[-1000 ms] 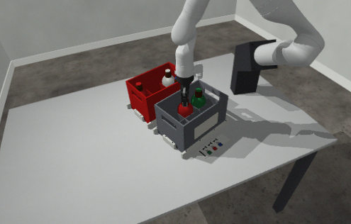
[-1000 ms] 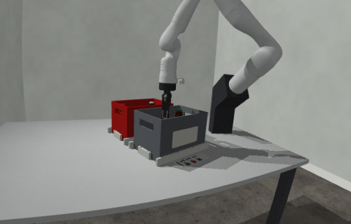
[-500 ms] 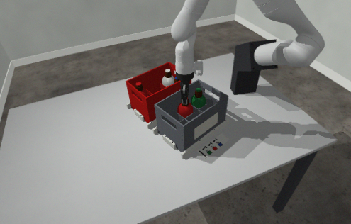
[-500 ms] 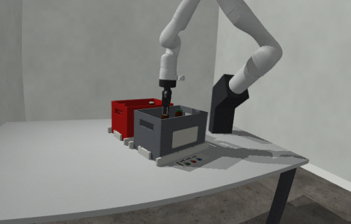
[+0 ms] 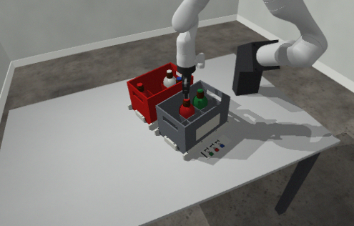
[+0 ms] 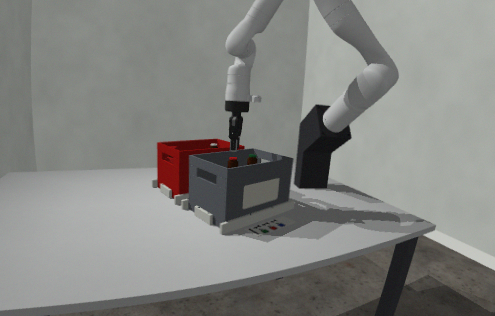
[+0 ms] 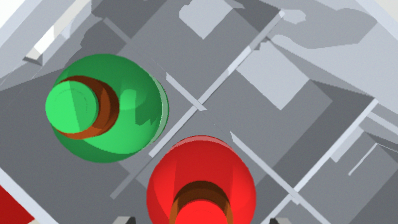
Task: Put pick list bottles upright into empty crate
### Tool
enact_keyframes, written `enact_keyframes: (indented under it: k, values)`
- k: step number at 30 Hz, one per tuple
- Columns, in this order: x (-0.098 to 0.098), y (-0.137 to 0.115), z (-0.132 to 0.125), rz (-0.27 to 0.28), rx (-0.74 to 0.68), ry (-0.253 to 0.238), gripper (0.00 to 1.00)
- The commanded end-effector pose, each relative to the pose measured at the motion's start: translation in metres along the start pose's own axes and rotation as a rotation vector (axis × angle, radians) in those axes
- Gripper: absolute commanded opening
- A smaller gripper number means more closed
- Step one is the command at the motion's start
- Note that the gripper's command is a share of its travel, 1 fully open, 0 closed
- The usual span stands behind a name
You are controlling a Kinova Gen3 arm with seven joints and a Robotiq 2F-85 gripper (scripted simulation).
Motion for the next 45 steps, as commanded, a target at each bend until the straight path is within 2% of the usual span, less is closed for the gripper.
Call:
enact_keyframes:
  k: [1, 3, 14, 45]
  values:
    - [0.008, 0.000, 0.000, -0.001, 0.000, 0.000, 0.67]
    - [0.008, 0.000, 0.000, -0.001, 0.000, 0.000, 0.67]
    - [0.037, 0.000, 0.000, -0.001, 0.000, 0.000, 0.67]
    - [0.037, 0.000, 0.000, -0.001, 0.000, 0.000, 0.67]
Point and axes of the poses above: the point where the finger pads meet when closed, its own x axis back along the fingers, its own z axis across the jaws, y = z × x, the point moved 10 cm from there along x, back along the fingers, and after that the axes turned 6 degrees about x, right-handed, at the moved point
